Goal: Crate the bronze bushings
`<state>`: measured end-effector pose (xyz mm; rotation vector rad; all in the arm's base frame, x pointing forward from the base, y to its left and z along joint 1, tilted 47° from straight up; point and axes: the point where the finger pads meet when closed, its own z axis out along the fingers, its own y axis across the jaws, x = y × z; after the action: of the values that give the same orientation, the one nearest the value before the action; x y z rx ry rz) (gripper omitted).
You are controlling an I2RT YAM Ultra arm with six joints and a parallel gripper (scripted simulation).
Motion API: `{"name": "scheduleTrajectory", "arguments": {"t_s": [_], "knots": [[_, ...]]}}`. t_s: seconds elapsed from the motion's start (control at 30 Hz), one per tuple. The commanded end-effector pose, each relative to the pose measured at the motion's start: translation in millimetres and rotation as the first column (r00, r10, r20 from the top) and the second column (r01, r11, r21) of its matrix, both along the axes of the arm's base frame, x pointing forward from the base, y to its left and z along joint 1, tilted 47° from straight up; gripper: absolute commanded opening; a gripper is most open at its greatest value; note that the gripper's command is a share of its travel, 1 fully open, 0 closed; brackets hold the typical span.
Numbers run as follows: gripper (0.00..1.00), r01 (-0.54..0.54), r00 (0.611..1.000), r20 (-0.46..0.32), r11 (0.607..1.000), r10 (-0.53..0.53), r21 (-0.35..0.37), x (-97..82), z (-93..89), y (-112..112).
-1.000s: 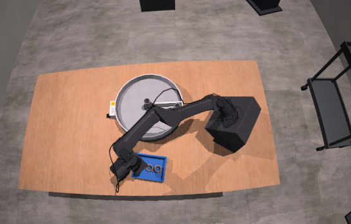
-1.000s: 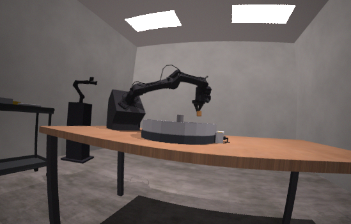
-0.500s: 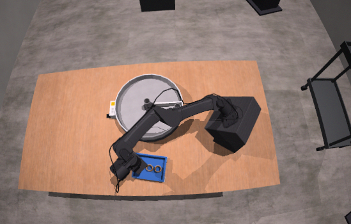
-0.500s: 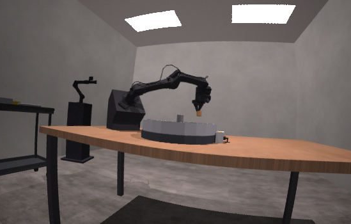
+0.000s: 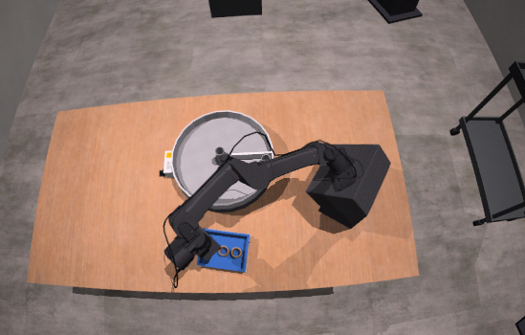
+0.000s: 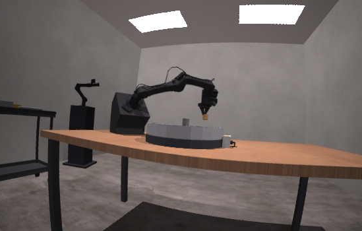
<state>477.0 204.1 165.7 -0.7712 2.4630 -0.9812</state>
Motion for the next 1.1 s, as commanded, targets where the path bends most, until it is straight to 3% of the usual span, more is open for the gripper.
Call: {"name": "scheduleTrajectory", "arguments": {"t_s": [0.0, 0.73, 1.0, 1.03, 1.07], "knots": [[0.00, -0.040, 0.999, 0.031, 0.999, 0.040, 0.015, -9.4, 15.5, 21.7], [0.00, -0.040, 0.999, 0.031, 0.999, 0.040, 0.015, -9.4, 15.6, 21.7], [0.00, -0.041, 0.999, -0.001, 0.999, 0.041, 0.005, -6.5, 6.0, 16.1], [0.00, -0.041, 0.999, 0.028, 0.999, 0.040, 0.028, -7.7, 22.7, 14.2], [0.00, -0.042, 0.998, 0.046, 0.998, 0.040, 0.040, -4.0, 22.9, 16.1]]}}
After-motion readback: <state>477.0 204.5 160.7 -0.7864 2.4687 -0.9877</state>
